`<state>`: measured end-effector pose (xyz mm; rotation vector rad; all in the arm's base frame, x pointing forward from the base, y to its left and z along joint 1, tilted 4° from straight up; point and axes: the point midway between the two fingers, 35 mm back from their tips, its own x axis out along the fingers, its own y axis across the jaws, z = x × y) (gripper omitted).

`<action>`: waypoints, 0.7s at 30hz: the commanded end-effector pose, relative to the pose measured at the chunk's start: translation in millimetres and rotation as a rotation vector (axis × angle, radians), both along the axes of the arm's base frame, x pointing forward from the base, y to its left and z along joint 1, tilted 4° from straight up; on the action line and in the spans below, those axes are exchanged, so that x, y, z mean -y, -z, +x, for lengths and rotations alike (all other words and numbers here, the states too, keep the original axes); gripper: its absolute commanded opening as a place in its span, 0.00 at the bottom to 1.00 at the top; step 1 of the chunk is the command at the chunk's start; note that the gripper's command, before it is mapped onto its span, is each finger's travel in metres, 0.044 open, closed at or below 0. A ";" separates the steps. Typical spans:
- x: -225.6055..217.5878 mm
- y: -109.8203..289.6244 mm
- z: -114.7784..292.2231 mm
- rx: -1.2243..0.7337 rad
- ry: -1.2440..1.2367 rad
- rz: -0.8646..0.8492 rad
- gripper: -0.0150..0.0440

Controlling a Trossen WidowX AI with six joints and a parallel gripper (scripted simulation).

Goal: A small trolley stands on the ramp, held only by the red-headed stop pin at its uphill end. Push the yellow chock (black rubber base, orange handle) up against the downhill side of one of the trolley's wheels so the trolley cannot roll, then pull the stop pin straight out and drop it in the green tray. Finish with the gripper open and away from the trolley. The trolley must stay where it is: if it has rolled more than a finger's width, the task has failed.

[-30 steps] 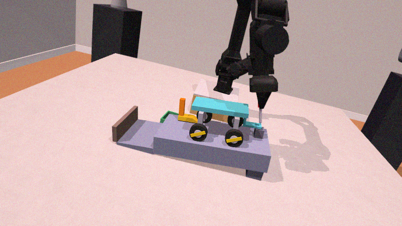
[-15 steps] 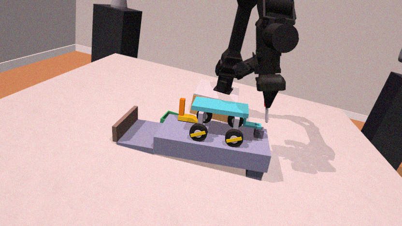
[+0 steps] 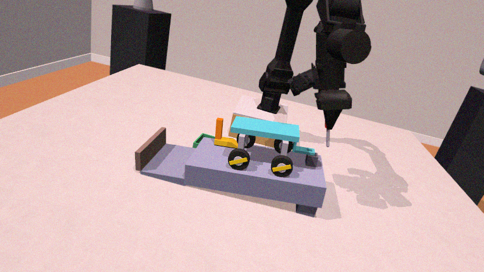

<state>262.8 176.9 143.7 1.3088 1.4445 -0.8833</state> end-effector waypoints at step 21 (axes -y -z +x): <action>11.3 8.6 -72.1 -0.001 0.003 0.001 0.25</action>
